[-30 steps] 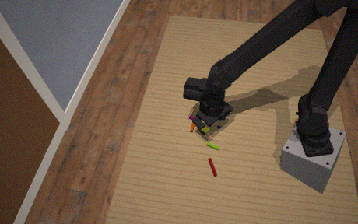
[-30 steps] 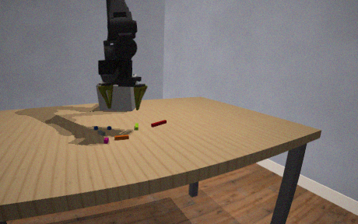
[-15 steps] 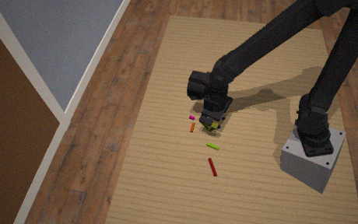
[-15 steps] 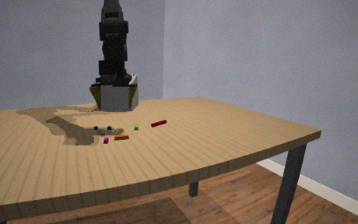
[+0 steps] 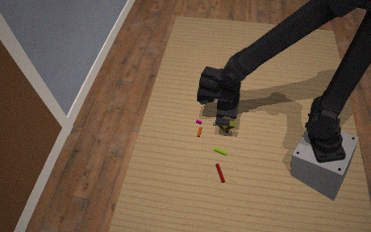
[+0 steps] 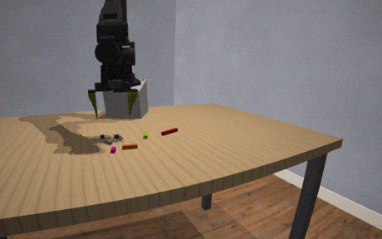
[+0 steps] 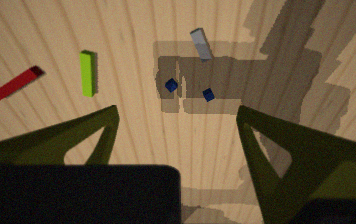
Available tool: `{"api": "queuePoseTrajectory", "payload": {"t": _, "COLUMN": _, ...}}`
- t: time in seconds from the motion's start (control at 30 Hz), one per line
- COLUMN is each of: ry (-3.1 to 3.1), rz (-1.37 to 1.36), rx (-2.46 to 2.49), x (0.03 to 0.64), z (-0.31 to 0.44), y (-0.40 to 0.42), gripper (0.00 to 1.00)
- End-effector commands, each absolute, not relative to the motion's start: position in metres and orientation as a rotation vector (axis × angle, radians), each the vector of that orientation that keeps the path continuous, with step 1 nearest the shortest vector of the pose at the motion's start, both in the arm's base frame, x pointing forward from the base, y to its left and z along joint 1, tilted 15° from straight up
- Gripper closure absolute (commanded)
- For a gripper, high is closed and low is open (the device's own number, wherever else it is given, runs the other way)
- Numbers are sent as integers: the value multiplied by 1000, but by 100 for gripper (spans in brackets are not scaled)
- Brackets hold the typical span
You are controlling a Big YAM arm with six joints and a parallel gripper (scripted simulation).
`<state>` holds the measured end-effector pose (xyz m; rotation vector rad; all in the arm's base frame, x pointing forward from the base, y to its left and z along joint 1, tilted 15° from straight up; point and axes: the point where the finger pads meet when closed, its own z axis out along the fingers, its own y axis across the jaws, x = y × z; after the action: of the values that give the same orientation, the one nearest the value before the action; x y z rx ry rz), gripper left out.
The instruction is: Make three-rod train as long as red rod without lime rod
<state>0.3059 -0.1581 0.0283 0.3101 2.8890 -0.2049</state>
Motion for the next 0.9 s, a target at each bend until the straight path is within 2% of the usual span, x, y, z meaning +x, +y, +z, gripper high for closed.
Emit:
{"api": "queuePoseTrajectory", "payload": {"t": 0.0, "ry": 2883, "rz": -220, "rx": 204, "x": 305, "z": 31, "y": -163, "gripper": 0}}
{"api": "queuePoseTrajectory", "payload": {"t": 0.5, "ry": 2896, "rz": -292, "rx": -348, "x": 284, "z": 31, "y": -188, "gripper": 0}}
{"api": "queuePoseTrajectory", "payload": {"t": 0.87, "ry": 2887, "rz": -306, "rx": -485, "x": 278, "z": 30, "y": -194, "gripper": 0}}
